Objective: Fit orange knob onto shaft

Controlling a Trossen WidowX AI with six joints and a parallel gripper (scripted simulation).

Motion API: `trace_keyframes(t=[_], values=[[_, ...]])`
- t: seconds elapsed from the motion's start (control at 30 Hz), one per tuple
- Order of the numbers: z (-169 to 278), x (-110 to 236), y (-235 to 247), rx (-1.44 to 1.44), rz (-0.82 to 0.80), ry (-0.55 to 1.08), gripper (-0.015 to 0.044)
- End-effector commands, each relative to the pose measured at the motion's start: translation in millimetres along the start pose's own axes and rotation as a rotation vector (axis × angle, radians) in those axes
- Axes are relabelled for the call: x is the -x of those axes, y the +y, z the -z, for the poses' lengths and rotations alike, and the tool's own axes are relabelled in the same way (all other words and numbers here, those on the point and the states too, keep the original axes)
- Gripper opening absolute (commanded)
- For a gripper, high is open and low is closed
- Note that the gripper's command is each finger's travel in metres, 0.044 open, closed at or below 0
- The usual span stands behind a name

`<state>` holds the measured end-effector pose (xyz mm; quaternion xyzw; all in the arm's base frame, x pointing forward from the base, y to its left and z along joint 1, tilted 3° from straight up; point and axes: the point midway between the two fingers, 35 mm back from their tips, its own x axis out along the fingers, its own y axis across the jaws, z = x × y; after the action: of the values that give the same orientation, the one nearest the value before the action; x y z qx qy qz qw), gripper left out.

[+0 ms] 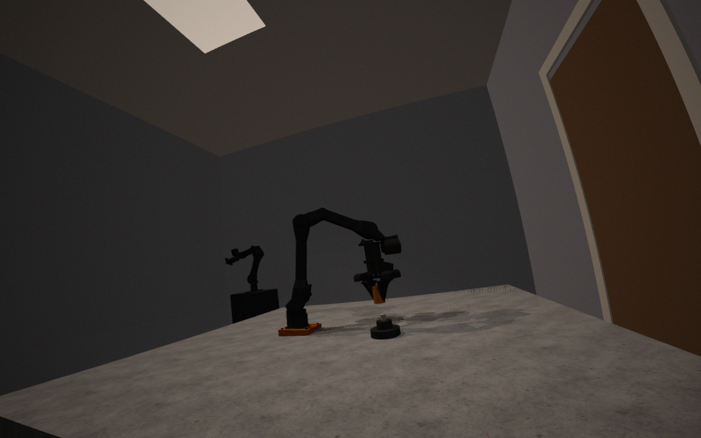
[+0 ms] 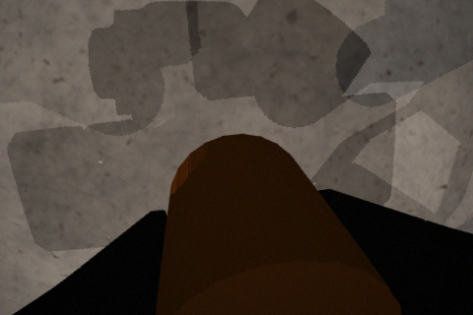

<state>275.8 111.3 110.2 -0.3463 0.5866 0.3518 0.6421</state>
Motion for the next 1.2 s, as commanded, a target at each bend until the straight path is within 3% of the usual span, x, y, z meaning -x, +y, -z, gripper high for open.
trace_keyframes(t=[0.0, 0.3, 0.57, 0.87, 1.17], values=[[-1, -21, -1, 0.004, -0.007, 0.000, 0.0000], [-2, -62, -1, 0.005, -0.011, -0.003, 0.0000], [0, -65, -1, 0.005, -0.012, -0.003, 0.0000], [0, -63, -1, 0.002, -0.011, 0.001, 0.0236], [0, -63, -1, 0.002, -0.011, 0.001, 0.0240]])
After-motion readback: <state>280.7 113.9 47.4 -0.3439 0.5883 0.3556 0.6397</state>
